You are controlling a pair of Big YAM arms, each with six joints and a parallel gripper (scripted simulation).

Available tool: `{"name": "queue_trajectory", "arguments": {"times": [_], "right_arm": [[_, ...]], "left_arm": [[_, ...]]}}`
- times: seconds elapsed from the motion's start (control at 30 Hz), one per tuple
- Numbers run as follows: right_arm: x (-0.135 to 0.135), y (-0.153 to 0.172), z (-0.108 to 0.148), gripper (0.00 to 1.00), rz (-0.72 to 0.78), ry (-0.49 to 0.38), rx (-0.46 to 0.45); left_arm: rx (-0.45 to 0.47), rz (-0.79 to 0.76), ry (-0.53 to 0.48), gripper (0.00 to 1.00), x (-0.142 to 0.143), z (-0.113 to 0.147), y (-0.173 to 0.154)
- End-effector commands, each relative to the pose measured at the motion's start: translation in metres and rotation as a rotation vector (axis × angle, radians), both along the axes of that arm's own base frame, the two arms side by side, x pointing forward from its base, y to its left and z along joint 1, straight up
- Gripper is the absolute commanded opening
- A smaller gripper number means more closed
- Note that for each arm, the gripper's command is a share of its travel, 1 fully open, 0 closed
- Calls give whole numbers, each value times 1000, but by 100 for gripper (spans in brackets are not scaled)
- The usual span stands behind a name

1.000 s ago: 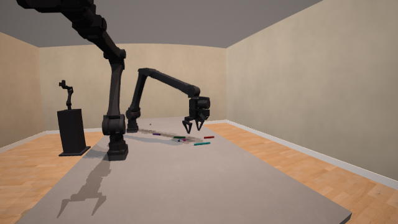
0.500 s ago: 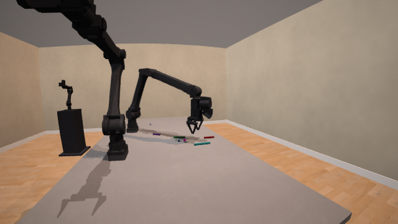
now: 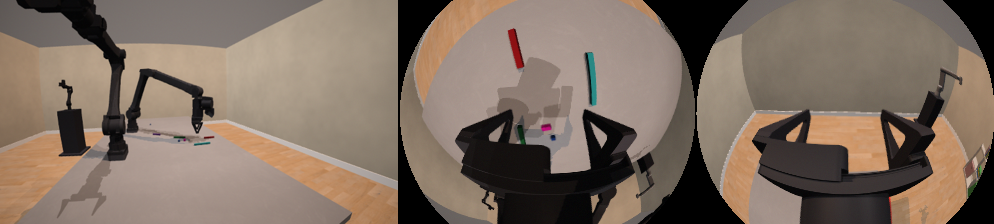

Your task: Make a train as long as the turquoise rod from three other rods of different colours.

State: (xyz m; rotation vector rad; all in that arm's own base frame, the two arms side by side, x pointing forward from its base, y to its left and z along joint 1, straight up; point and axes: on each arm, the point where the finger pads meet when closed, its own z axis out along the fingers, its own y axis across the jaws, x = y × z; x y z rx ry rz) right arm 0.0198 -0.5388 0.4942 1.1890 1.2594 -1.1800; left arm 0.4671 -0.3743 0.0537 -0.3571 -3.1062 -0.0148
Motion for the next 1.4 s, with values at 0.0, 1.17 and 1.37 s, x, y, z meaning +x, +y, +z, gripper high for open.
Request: {"name": "queue_trajectory", "arguments": {"times": [0.0,1.17,1.37], "right_arm": [[-3,-6,6,100,-9,-18,-25],[-3,-6,6,100,-9,-18,-25],[-3,-6,6,100,-9,-18,-25]], "left_arm": [[-32,164,-38,100,26,21,-11],[-33,1006,-33,100,55,21,8],[-41,1055,-35,100,52,26,3]]}}
